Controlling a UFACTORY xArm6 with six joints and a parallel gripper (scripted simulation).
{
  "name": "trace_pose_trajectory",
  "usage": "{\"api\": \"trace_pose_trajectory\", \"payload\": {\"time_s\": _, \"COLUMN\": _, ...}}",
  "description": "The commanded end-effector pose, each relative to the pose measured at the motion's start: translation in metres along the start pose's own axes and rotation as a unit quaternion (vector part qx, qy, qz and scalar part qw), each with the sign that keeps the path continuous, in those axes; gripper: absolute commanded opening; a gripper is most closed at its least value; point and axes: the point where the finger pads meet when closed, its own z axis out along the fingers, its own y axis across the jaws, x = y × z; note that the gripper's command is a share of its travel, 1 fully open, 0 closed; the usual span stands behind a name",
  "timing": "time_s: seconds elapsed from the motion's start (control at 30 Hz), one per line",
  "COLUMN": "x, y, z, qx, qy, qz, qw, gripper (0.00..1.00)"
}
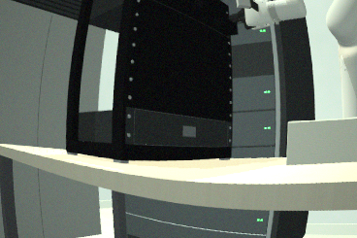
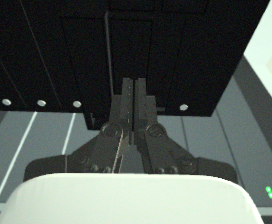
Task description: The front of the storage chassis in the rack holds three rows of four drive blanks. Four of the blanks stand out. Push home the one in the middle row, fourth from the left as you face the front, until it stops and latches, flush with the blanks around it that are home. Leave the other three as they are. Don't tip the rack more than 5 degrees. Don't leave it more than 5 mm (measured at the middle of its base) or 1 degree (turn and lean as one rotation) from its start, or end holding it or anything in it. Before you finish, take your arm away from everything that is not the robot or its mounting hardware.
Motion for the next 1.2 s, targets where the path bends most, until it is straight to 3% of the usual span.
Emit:
{"api": "trace_pose_trajectory", "payload": {"time_s": 0.0, "x": 0.000, "y": 0.002, "z": 0.005, "qx": -0.002, "qy": 0.000, "qz": 0.000, "qw": 1.000, "gripper": 0.00}}
{"api": "trace_pose_trajectory", "payload": {"time_s": 1.17, "x": 0.000, "y": 0.002, "z": 0.021, "qx": -0.002, "qy": 0.000, "qz": 0.000, "qw": 1.000, "gripper": 0.00}}
